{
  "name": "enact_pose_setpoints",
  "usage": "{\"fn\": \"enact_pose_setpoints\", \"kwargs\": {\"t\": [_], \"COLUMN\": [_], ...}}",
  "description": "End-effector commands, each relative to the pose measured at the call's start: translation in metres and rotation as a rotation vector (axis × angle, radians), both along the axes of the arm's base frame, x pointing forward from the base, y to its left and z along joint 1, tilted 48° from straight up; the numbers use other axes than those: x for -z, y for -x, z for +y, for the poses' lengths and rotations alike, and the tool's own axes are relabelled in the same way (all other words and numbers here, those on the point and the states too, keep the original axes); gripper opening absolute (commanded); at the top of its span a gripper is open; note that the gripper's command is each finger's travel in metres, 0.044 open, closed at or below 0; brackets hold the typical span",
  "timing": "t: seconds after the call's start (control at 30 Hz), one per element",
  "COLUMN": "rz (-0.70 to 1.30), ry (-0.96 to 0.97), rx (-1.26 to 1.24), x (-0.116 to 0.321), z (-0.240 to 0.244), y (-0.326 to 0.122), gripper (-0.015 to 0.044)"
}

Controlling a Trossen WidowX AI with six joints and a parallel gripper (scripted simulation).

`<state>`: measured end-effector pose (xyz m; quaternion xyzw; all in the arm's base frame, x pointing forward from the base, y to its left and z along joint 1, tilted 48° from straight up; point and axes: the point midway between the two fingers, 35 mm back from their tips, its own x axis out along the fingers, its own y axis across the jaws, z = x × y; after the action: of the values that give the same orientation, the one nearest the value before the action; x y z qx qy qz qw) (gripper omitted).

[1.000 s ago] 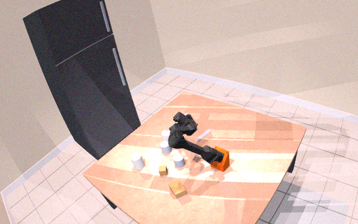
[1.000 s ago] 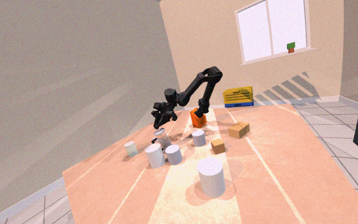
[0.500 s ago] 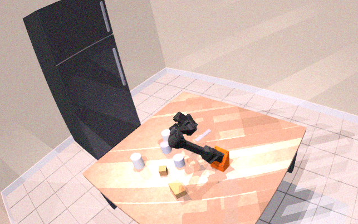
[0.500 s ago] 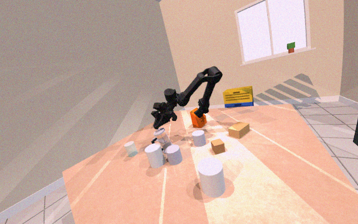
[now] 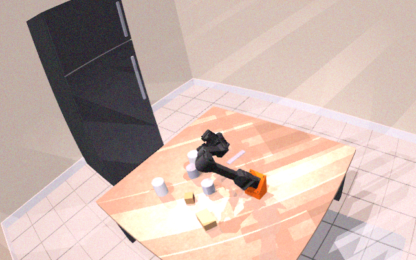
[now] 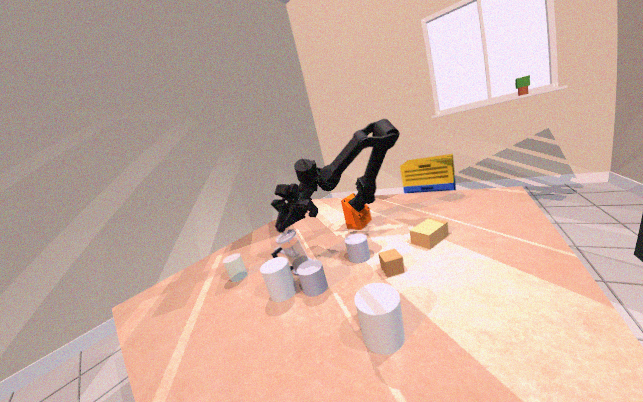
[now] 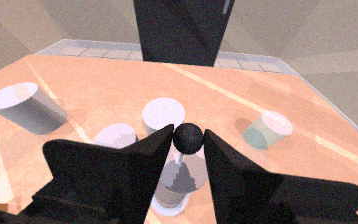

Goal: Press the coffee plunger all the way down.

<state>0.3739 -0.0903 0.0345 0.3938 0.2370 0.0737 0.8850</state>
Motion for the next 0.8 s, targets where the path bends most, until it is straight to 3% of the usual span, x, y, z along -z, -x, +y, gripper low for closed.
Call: {"fn": "enact_pose_setpoints", "kwargs": {"t": [0.0, 0.1, 0.5, 0.77], "rz": [0.001, 0.001, 0.001, 0.011], "ry": [0.0, 0.0, 0.0, 0.003], "rx": [0.0, 0.0, 0.0, -0.006], "x": [0.0, 0.0, 0.0, -0.019], "z": [0.0, 0.0, 0.0, -0.019], "y": [0.0, 0.0, 0.0, 0.008], "gripper": [0.0116, 0.0116, 0.0431, 0.044]}}
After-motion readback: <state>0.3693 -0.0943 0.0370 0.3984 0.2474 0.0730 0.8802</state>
